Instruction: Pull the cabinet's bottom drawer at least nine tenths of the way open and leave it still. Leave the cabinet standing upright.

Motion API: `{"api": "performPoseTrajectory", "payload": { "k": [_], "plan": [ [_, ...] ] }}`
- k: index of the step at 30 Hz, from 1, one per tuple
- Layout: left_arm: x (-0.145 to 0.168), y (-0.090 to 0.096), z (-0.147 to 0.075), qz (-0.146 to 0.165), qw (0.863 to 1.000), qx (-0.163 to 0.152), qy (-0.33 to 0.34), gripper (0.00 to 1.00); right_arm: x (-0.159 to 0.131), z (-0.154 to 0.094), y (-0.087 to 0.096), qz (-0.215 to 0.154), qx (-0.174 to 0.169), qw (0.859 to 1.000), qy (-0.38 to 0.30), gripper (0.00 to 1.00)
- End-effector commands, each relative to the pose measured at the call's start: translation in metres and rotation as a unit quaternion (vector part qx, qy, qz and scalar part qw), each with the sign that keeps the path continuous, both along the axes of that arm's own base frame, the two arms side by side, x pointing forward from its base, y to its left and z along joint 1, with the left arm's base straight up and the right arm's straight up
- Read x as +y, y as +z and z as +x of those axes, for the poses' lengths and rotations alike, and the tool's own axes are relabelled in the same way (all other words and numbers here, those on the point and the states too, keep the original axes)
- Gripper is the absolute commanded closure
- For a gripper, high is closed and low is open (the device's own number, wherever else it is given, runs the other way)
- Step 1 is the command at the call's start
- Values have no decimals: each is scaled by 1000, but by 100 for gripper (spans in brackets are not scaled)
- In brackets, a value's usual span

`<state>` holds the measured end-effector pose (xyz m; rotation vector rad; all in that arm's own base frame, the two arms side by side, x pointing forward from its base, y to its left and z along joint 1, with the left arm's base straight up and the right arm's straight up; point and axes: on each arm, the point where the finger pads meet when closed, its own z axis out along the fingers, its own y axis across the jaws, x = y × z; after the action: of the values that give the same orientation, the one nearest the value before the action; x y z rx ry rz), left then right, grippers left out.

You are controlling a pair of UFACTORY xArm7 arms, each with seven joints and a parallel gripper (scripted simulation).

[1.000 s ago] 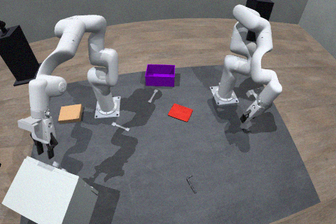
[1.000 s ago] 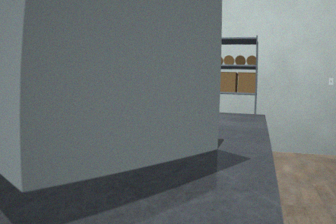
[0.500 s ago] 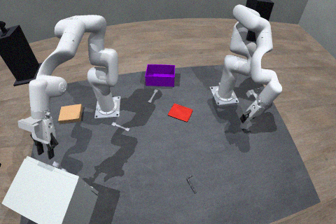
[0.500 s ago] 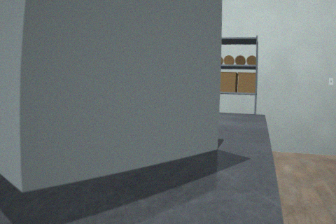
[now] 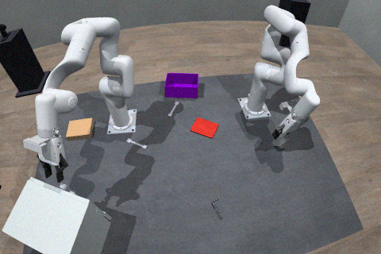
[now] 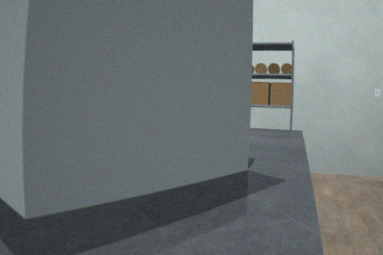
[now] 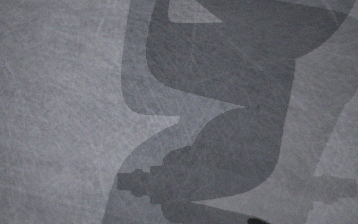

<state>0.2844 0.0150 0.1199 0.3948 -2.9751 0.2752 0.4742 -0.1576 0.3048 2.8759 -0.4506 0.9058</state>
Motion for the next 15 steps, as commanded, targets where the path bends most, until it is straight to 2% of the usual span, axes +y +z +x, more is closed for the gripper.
{"api": "performPoseTrajectory", "payload": {
  "k": [1, 5, 7, 15],
  "plan": [
    [0, 1, 1, 0, 1000, -1, 0, 0, 0, 1, -7, -1, -2, 1000, 0, 40],
    [0, 1, 1, 0, 1000, -1, 0, 0, 0, 1, -20, -1, -2, 1000, 0, 40],
    [0, 1, 1, 0, 1000, -1, 0, 0, 0, 1, -20, -1, -2, 1000, 0, 40],
    [0, 1, 1, 0, 1000, -1, 0, 0, 0, 1, -52, -1, -2, 1000, 0, 40]
  ]
}}
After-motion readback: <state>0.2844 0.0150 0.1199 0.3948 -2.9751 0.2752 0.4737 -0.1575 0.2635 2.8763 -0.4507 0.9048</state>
